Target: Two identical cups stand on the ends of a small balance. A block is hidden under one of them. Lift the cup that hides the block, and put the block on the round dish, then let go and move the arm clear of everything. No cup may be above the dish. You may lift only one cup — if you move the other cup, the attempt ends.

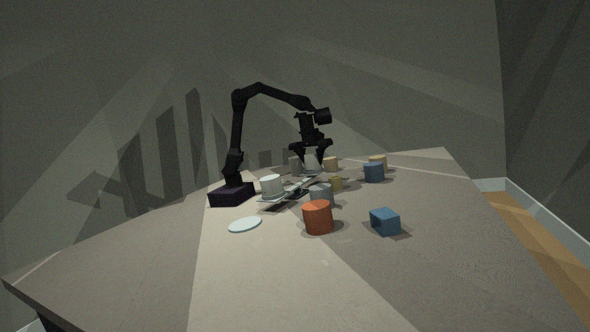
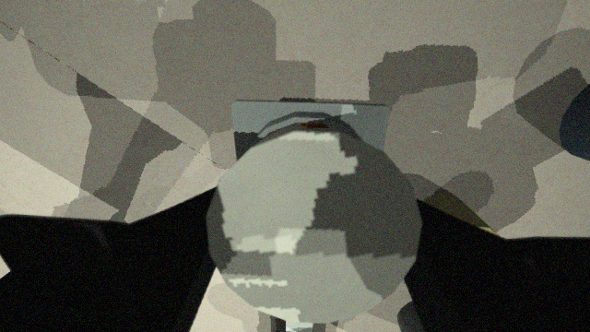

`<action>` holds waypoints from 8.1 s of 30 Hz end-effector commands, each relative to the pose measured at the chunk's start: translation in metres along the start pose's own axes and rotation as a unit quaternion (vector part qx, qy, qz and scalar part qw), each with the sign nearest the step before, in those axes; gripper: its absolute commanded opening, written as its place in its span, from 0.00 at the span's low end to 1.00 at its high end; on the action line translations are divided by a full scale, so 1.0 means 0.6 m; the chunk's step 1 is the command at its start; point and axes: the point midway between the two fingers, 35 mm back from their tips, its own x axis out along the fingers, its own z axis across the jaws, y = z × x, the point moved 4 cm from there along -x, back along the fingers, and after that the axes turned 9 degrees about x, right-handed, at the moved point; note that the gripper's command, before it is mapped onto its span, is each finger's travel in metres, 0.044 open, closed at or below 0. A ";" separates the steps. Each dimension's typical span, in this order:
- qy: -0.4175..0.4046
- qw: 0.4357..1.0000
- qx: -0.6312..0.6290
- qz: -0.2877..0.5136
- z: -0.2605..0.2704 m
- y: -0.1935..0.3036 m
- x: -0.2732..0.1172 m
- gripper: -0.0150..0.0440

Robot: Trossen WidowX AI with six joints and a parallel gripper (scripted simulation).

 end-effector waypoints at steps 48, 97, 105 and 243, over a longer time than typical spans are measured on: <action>0.005 1.000 0.000 -0.010 0.000 -0.003 -0.115 0.25; 0.005 1.000 -0.002 -0.007 0.005 0.004 -0.145 0.25; 0.005 1.000 -0.002 -0.007 0.005 0.004 -0.145 0.25; 0.003 0.977 0.212 -0.010 0.000 0.024 -0.040 0.69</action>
